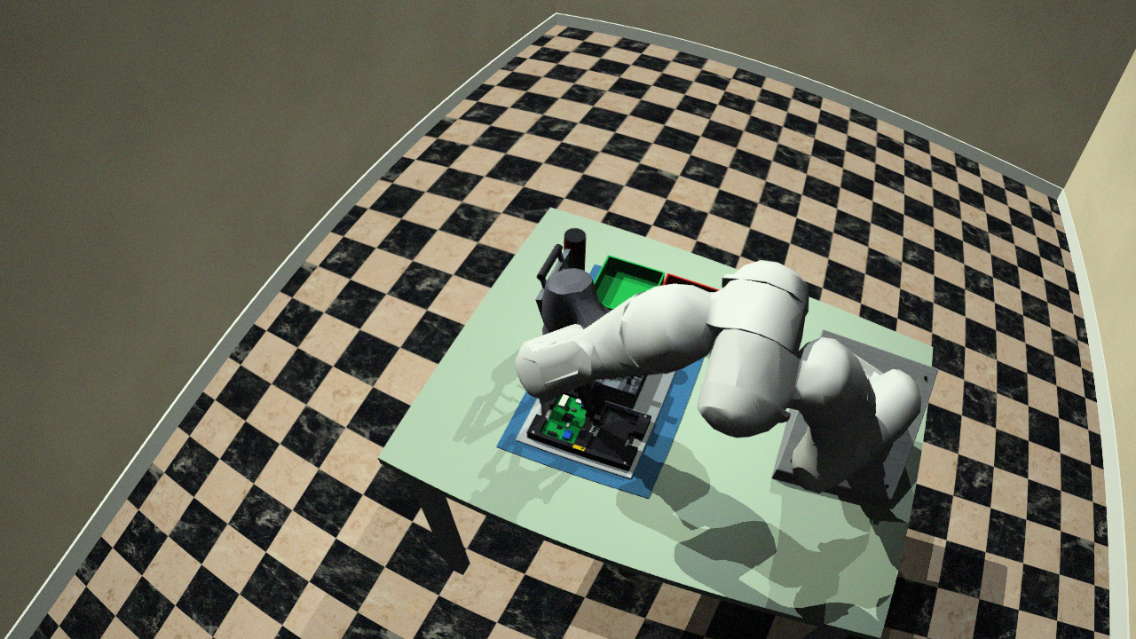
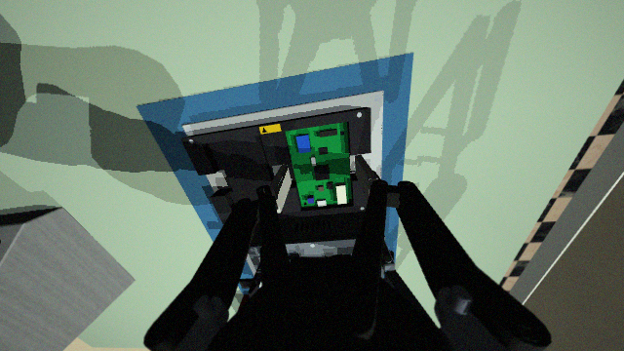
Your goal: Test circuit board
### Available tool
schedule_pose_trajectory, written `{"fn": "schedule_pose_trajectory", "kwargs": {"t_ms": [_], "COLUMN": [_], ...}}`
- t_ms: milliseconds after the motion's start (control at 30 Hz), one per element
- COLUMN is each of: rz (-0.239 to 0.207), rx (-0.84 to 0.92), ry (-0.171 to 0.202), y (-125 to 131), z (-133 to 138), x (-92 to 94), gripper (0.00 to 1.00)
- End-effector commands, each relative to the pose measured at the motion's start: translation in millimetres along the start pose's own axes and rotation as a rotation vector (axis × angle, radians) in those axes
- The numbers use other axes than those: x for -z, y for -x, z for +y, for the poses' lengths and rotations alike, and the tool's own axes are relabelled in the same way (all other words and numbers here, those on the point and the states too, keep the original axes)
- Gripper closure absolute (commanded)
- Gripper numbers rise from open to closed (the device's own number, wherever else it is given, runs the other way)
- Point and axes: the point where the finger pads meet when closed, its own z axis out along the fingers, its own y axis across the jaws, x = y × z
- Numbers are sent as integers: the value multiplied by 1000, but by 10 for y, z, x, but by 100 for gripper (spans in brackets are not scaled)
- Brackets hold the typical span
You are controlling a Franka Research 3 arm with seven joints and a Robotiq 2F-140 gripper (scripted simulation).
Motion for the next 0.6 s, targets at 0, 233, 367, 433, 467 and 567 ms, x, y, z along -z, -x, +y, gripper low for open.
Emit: {"fn": "schedule_pose_trajectory", "kwargs": {"t_ms": [0, 233, 367, 433, 467, 567], "rz": [0, 0, 0, 0, 0, 0], "rx": [4, 4, 4, 4, 4, 4], "ry": [1, 1, 1, 1, 1, 1], "y": [-13, -13, -13, -13, -13, -13], "z": [10, 10, 10, 10, 10, 10], "x": [-9, -9, -9, -9, -9, -9], "gripper": [42, 42, 46, 46, 46, 46]}}
